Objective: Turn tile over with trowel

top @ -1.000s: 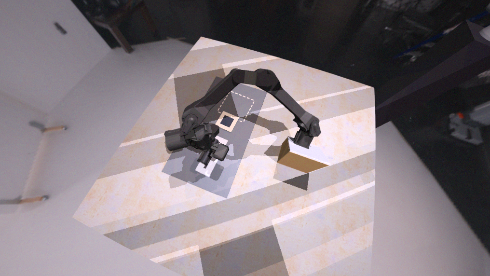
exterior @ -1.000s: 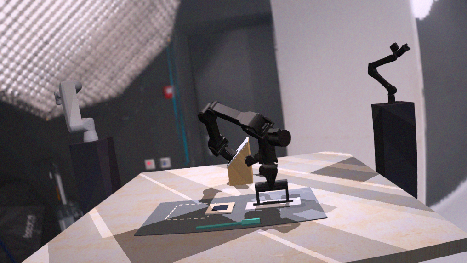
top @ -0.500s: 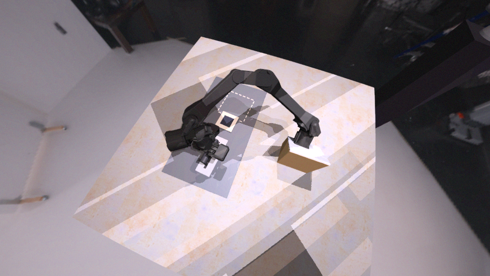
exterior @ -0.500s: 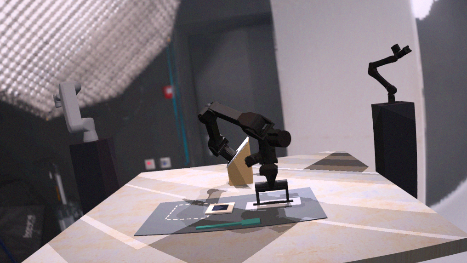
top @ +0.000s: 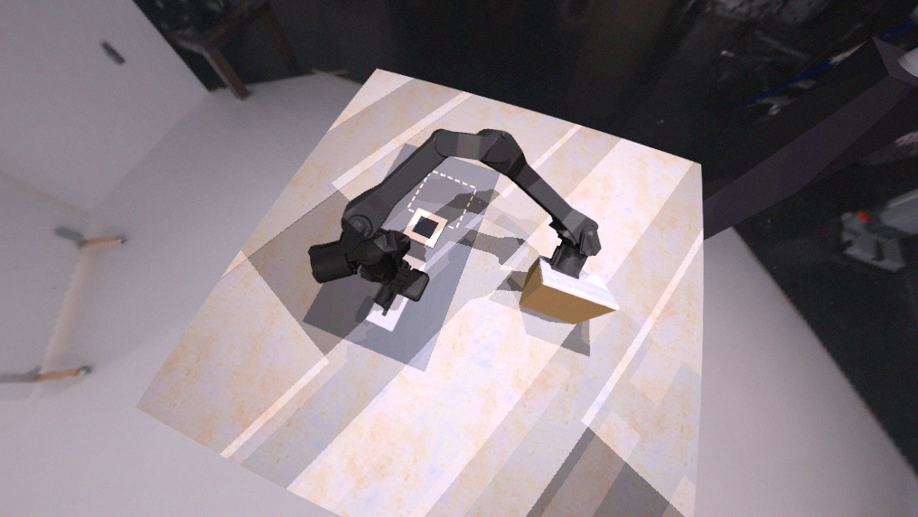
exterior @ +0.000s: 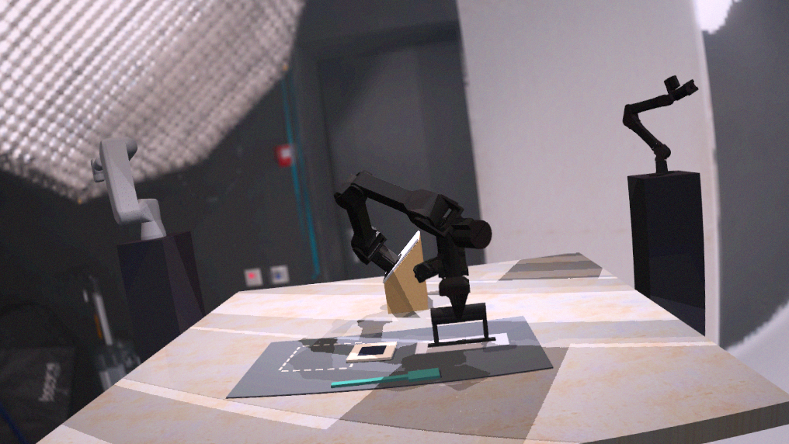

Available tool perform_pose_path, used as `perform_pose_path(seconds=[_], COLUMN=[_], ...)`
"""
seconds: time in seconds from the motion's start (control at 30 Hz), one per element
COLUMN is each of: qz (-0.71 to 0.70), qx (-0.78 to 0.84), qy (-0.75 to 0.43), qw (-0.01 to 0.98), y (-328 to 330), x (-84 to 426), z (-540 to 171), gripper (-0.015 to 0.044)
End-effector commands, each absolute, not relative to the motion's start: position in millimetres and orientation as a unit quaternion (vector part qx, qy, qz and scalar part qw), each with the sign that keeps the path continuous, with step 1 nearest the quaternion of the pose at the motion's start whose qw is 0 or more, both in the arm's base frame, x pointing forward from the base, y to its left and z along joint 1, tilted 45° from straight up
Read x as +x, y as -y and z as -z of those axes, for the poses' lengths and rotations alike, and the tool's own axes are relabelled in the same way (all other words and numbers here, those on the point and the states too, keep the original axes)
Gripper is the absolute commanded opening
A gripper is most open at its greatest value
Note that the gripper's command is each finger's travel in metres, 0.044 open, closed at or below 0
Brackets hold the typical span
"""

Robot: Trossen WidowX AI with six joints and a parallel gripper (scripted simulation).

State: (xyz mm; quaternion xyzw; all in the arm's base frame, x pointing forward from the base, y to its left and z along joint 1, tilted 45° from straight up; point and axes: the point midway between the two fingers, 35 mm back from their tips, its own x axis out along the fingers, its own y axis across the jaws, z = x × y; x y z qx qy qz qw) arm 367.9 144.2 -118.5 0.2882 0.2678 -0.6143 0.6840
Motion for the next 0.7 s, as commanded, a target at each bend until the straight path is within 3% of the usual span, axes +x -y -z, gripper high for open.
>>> perform_pose_path(seconds=[0.0,0.6,0.67], qz=[0.603,0.542,0.542], qx=[0.258,0.130,0.130], qy=[-0.292,-0.394,-0.394], qw=[0.696,0.731,0.731], y=[-143.3,-143.3,-143.3], x=[367.6,367.6,367.6], z=[119.5,119.5,119.5], gripper=[0.0130,0.0130,0.0183])
